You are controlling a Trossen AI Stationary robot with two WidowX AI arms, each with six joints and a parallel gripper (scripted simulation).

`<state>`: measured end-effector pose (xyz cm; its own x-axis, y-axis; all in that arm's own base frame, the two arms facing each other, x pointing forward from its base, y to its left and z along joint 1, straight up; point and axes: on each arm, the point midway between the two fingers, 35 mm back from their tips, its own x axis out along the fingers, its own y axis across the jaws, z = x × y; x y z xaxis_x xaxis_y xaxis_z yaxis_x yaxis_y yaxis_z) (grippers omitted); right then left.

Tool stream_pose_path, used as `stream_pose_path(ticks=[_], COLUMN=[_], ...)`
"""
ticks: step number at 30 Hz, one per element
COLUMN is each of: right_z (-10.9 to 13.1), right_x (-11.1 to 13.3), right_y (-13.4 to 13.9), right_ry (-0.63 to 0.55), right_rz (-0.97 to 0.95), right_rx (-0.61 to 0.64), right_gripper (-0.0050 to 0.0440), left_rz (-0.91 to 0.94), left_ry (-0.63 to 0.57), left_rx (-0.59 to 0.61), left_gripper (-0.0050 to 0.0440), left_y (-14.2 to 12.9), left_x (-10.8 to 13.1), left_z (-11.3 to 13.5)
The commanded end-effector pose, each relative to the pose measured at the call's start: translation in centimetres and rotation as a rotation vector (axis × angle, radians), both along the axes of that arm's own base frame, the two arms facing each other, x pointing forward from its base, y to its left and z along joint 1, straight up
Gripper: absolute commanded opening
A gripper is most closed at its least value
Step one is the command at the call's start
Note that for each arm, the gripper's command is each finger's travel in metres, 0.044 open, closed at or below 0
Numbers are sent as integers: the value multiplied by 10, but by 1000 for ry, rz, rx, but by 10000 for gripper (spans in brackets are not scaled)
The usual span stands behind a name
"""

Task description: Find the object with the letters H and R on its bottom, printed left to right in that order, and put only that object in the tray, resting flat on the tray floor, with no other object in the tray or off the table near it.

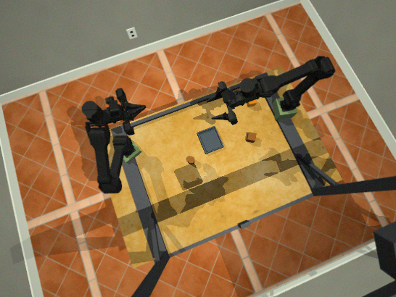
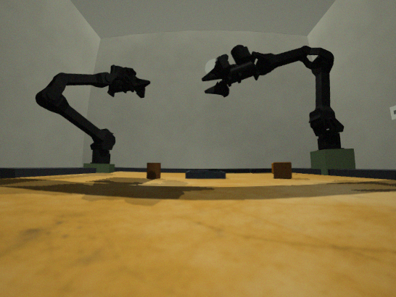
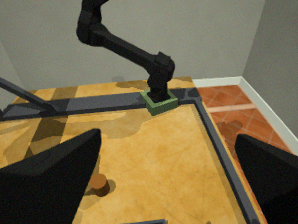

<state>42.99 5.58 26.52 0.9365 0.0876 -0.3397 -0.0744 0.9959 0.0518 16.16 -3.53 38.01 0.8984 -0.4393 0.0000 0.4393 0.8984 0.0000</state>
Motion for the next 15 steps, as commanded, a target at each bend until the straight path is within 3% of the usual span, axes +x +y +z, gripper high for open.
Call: stream_pose_path(ticks=[1, 10, 12, 15], right_z=[-15, -82, -82, -121], right_x=[40, 85, 85, 98], right_y=[25, 71, 71, 91], right_ry=[112, 318, 318, 413], right_rz=[22, 54, 54, 66], right_rx=[5, -20, -20, -41], right_gripper=[400, 400, 400, 400], left_rz=[-1, -1, -1, -1], left_ry=[-4, -4, -4, -4], left_rx=[3, 3, 3, 3], left_gripper=[-50, -50, -50, -50], left_y=[-1, -1, -1, -1], left_x=[-1, -1, -1, -1], left_z=[2, 2, 2, 2])
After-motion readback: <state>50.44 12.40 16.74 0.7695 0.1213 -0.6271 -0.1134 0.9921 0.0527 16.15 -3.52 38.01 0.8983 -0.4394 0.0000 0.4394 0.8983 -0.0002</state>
